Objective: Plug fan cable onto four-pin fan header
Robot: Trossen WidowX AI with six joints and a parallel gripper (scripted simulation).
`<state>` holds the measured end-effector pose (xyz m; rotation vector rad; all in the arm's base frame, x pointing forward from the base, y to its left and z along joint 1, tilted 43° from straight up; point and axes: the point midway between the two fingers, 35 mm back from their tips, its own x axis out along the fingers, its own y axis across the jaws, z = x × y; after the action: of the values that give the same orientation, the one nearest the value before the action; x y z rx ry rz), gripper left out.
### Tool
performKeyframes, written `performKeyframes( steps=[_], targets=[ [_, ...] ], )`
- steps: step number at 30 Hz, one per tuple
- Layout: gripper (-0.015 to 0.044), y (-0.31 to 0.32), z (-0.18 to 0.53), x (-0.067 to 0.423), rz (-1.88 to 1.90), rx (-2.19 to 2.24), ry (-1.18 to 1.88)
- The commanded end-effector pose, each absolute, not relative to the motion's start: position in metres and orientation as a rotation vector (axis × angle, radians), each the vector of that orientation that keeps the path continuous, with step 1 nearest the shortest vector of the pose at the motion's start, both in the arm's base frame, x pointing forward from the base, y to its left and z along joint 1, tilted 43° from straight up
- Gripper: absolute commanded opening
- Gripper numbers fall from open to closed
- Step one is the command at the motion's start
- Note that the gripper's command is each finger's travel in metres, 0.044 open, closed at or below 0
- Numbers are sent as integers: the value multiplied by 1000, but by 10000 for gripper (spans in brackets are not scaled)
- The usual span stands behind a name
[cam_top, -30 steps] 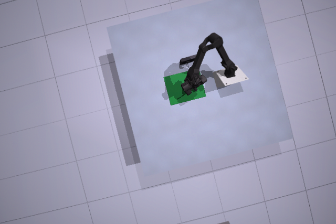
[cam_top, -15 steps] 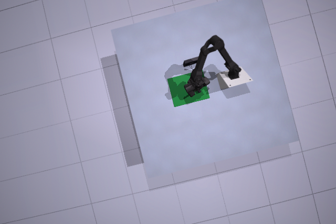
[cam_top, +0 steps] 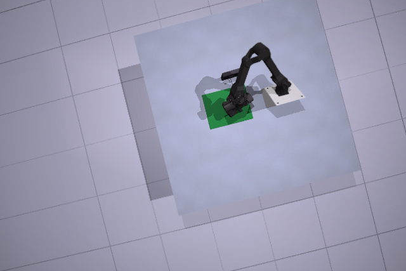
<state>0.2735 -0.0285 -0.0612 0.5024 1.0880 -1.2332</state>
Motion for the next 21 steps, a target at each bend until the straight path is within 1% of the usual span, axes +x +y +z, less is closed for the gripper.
performKeyframes(
  steps=[1, 21],
  targets=[
    [229, -28, -61, 274, -1233, 503, 1087],
    [96, -28, -61, 274, -1233, 503, 1087]
  ],
)
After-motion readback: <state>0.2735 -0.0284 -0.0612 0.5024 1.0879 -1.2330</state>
